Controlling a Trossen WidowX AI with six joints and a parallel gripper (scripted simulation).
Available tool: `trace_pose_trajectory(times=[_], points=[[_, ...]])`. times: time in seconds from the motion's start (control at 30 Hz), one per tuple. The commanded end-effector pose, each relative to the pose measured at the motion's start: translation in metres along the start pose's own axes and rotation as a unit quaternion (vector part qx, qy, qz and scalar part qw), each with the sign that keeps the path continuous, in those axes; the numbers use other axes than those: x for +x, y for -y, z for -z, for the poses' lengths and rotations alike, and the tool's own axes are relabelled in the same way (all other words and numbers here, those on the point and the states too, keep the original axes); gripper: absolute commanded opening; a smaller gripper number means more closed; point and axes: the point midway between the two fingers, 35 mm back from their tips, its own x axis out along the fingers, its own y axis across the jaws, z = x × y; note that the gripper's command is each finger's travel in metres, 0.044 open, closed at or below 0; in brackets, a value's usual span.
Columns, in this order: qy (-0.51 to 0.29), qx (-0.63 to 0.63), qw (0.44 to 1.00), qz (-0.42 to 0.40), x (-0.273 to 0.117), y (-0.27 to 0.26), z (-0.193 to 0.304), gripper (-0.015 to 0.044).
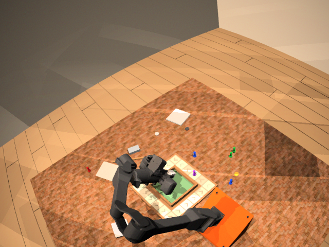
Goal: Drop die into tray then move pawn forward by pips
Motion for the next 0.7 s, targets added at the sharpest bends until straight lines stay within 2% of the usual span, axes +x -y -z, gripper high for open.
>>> trace_pose_trajectory(times=[0.0,0.57,0.67], points=[[0.002,0.001,1.0,-0.003,-0.0025,-0.0017,-0.0005,0.0],[0.0,0.0,1.0,-0.001,-0.001,-0.0007,-0.0001,0.0],[0.0,0.0,1.0,-0.001,-0.001,-0.0007,-0.0001,0.0079]])
